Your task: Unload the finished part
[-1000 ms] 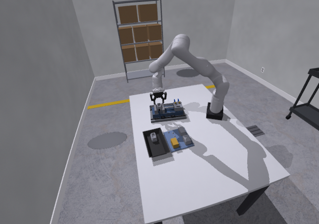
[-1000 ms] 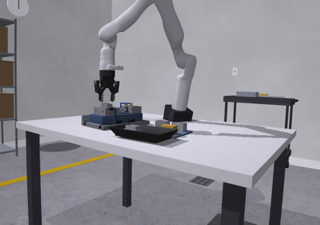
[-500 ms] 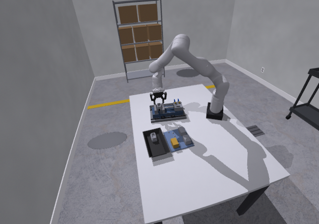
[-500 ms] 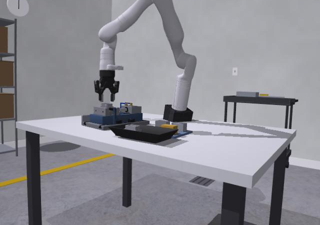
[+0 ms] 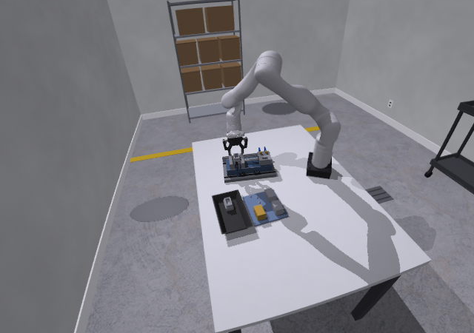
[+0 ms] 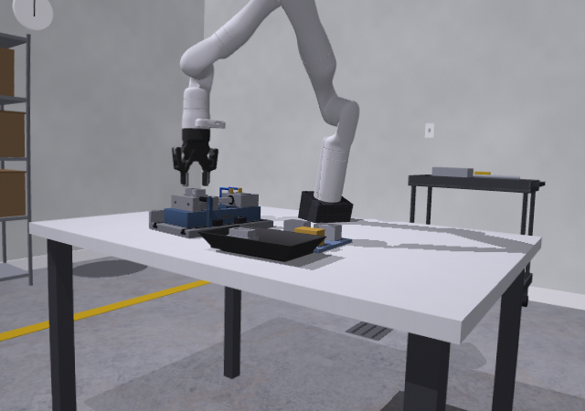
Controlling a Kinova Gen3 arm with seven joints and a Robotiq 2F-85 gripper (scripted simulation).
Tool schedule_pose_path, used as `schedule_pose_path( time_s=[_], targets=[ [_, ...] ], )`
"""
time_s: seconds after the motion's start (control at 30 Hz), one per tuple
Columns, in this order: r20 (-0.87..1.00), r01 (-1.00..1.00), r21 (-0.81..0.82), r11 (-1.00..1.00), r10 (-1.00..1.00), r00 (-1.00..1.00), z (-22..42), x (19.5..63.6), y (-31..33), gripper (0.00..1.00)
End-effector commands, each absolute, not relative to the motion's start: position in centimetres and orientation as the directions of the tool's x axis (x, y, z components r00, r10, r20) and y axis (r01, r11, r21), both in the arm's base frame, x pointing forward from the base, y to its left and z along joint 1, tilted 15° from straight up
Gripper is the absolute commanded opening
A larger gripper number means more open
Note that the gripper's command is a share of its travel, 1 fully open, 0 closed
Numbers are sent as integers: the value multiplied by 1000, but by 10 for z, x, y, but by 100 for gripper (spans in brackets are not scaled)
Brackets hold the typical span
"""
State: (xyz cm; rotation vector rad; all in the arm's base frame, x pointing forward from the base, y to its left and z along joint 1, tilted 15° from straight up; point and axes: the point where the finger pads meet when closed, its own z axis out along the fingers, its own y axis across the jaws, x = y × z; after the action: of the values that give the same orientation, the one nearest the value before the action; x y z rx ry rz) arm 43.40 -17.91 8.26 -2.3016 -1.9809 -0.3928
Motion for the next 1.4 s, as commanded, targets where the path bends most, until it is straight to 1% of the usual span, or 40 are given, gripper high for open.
schedule_pose_path(
  time_s=[0.0,1.37],
  targets=[
    [244,981,107,-162,961,132,83,434,-180,67],
    [244,981,107,-162,961,132,69,436,-176,67]
  ],
)
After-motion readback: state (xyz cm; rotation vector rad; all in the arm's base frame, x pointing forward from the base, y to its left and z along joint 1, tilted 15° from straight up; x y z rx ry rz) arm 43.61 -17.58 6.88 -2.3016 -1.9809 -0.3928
